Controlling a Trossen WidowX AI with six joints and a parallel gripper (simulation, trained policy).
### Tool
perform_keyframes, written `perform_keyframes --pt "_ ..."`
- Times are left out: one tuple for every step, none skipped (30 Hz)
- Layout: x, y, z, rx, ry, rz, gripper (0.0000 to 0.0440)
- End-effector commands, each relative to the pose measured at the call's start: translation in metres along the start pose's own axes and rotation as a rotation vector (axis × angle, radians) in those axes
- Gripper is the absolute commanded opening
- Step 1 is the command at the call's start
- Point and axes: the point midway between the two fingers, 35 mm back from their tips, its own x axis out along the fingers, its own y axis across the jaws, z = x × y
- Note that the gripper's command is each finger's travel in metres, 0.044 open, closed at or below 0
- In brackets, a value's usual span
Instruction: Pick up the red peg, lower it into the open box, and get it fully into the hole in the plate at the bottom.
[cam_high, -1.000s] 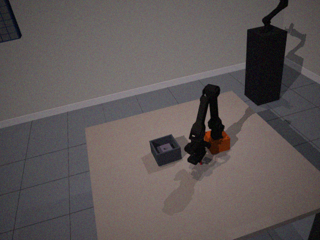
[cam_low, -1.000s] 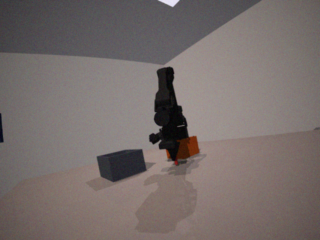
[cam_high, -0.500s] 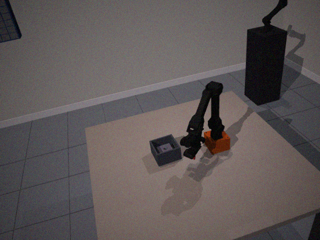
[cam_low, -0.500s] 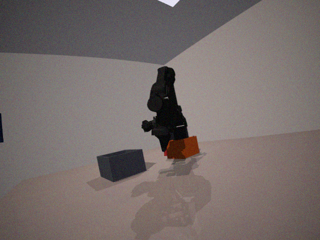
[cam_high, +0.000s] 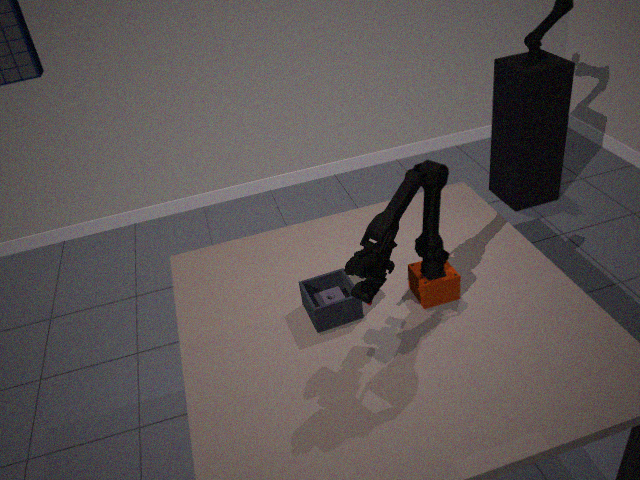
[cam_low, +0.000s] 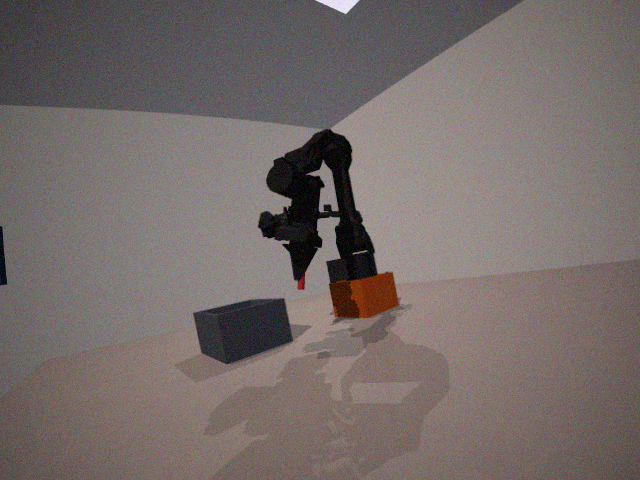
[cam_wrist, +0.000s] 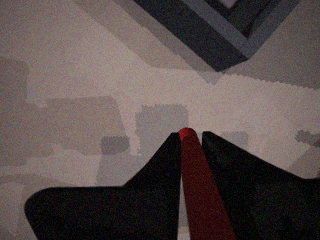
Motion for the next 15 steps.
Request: perform_keyframes --pt "-0.008 0.002 0.023 0.008 -0.029 0.007 0.0000" --pt "-0.008 0.001 0.027 0.013 -0.031 0.005 0.0000" --pt "-0.008 0.001 0.031 0.018 -0.032 0.004 0.0000" --pt "-0.008 0.000 0.035 0.024 -0.033 0.002 0.0000" --pt "-0.007 -0.001 0.039 0.030 -0.034 0.000 0.0000" --pt "-0.007 -0.002 0.044 0.037 -0.035 -0.001 0.0000" --pt "-0.006 -0.003 0.048 0.043 -0.035 -0.002 0.0000" --pt "-0.005 -0.004 0.052 0.050 -0.036 -0.003 0.0000" --pt "-0.005 -0.005 0.055 0.057 -0.037 -0.004 0.0000" --pt "-0.004 -0.006 0.059 0.064 -0.038 -0.005 0.0000" --pt "-0.003 -0.007 0.063 0.071 -0.039 -0.005 0.0000" --pt "-0.003 -0.008 0.067 0.078 -0.040 -0.005 0.0000" --pt "-0.002 -0.009 0.071 0.085 -0.041 -0.006 0.0000" --pt "-0.001 -0.010 0.074 0.091 -0.041 -0.007 0.0000" --pt "0.001 -0.011 0.078 0.098 -0.042 -0.008 0.0000"
